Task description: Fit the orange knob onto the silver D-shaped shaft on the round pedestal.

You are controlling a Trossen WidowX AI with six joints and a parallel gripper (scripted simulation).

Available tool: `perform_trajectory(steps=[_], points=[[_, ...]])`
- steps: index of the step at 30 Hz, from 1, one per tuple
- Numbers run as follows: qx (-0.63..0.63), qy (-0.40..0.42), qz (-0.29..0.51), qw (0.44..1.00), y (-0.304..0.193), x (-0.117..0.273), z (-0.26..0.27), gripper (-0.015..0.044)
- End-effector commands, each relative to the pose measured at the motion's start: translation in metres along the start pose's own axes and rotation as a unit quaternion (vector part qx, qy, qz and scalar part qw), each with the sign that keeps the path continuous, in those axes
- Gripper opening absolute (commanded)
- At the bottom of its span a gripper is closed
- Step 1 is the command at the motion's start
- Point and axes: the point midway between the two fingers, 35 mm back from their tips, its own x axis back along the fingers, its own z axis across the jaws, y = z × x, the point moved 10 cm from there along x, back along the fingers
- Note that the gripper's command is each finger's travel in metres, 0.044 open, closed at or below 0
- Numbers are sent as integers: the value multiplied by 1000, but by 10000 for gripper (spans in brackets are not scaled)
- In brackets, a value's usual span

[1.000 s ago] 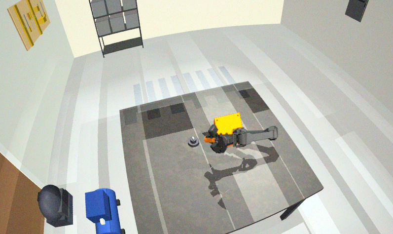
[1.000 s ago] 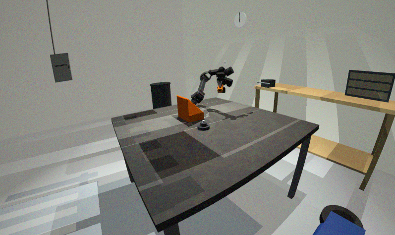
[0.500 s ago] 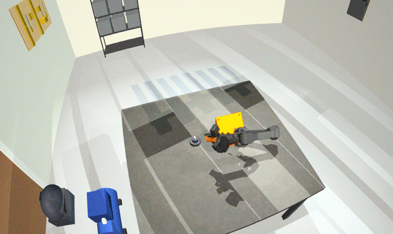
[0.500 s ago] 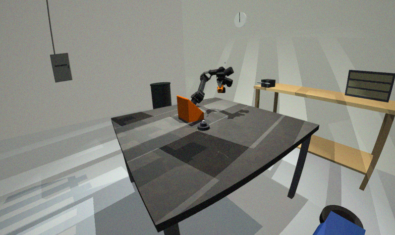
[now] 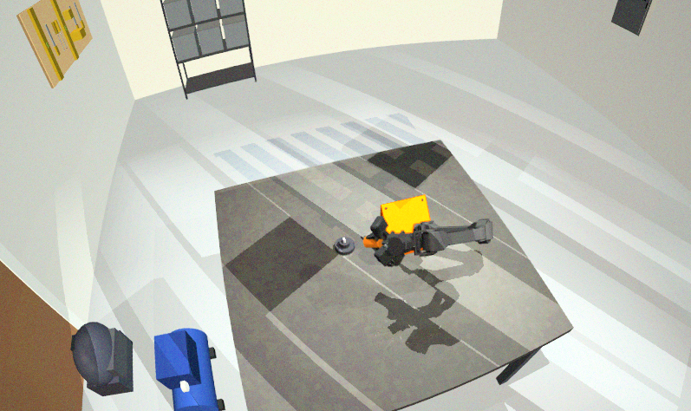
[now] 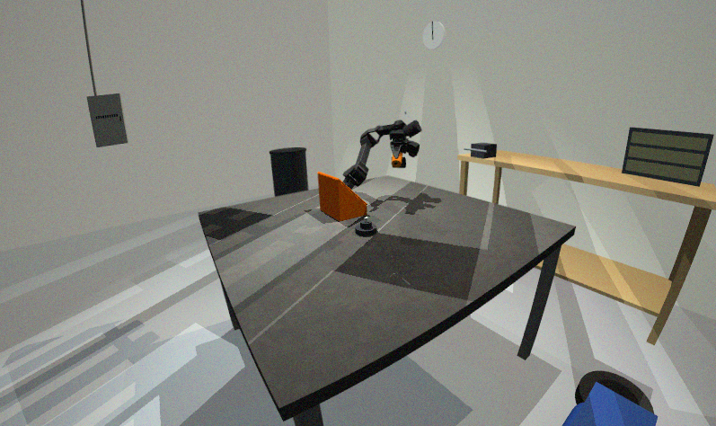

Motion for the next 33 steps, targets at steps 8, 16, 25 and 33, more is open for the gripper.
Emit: perform_trajectory(steps=[8, 16, 25, 33], points=[[-2, 19, -1, 1000, 0, -5, 2, 0], [-1, 126, -1, 992, 0, -22, -8, 0], [-1, 235, -1, 972, 0, -44, -17, 0], [0, 318, -1, 948, 0, -65, -22, 0]])
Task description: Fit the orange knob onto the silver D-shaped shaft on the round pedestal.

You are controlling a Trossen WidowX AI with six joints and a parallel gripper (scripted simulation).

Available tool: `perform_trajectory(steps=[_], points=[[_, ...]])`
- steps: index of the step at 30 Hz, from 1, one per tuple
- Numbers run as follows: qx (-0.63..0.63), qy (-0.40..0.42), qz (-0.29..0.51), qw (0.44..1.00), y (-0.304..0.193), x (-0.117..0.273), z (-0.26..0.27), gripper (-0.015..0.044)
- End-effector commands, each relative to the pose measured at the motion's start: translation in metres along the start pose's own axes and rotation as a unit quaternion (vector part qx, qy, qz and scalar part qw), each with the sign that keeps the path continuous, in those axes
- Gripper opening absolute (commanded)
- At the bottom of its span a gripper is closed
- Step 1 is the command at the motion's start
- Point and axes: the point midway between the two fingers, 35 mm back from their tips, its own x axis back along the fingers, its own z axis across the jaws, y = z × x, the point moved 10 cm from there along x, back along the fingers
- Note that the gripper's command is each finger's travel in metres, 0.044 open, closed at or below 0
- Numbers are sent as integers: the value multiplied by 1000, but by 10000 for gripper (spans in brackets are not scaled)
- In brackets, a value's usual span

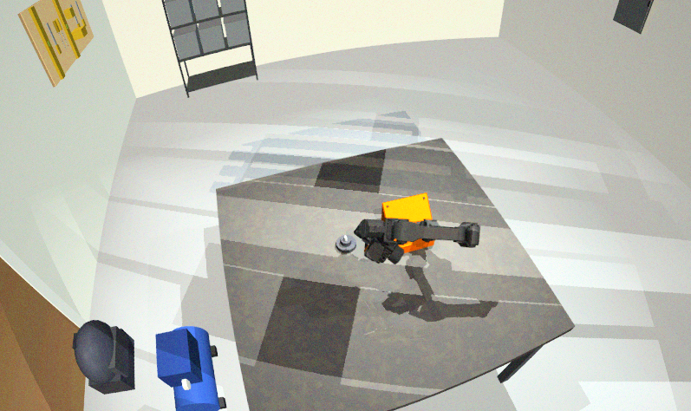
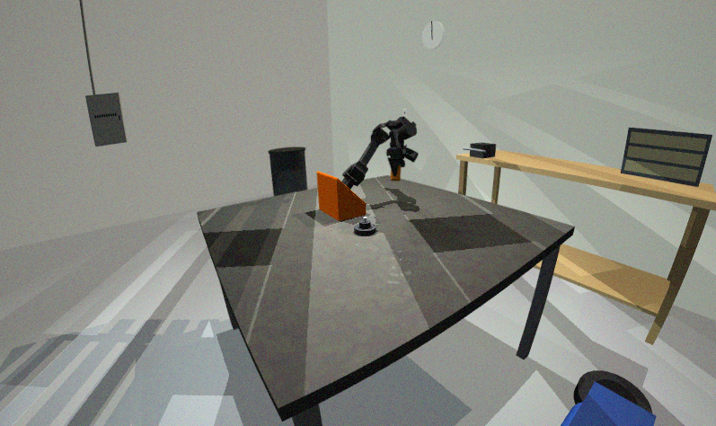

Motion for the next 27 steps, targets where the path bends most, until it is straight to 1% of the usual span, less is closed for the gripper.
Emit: perform_trajectory(steps=[1, 18, 22, 27], points=[[2, 43, -3, 999, 1, -6, -9, 0], [4, 203, -4, 979, 1, -42, -37, 0], [4, 203, -4, 979, 2, -49, -36, 0], [4, 204, -3, 979, 4, -72, -31, 0]])
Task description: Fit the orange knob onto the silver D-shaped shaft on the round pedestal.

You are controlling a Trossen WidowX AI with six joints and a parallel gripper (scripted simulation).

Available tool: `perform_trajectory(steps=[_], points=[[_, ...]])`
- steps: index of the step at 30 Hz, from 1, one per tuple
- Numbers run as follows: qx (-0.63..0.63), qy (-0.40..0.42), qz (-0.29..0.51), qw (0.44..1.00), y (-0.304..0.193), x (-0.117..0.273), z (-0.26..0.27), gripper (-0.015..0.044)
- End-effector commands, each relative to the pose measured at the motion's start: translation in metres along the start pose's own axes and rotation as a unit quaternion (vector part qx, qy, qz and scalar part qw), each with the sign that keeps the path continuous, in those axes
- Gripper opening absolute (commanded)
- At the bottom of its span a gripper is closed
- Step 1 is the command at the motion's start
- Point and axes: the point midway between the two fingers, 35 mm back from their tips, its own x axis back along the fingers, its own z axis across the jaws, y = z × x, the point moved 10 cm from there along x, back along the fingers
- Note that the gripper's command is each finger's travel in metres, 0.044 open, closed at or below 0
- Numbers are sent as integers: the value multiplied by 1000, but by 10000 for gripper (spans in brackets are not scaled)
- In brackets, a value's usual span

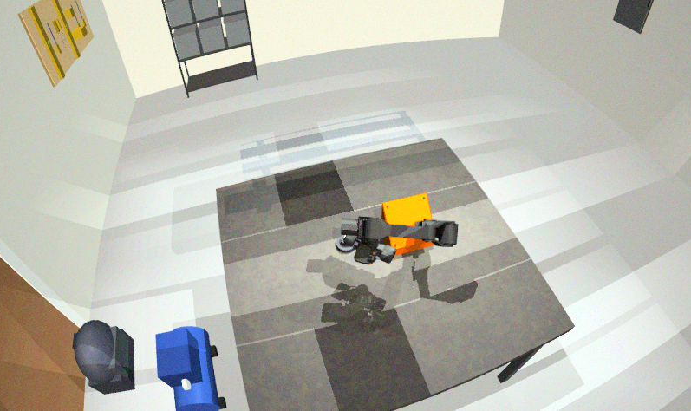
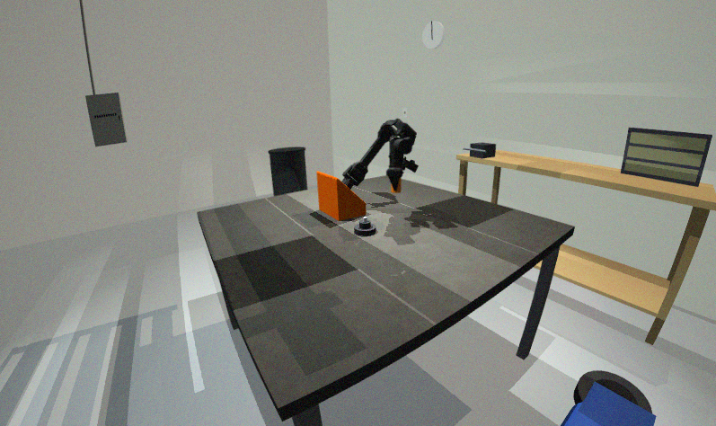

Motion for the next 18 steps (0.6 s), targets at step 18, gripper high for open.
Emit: perform_trajectory(steps=[18], points=[[-2, 20, -4, 1000, 4, -101, -11, 0]])
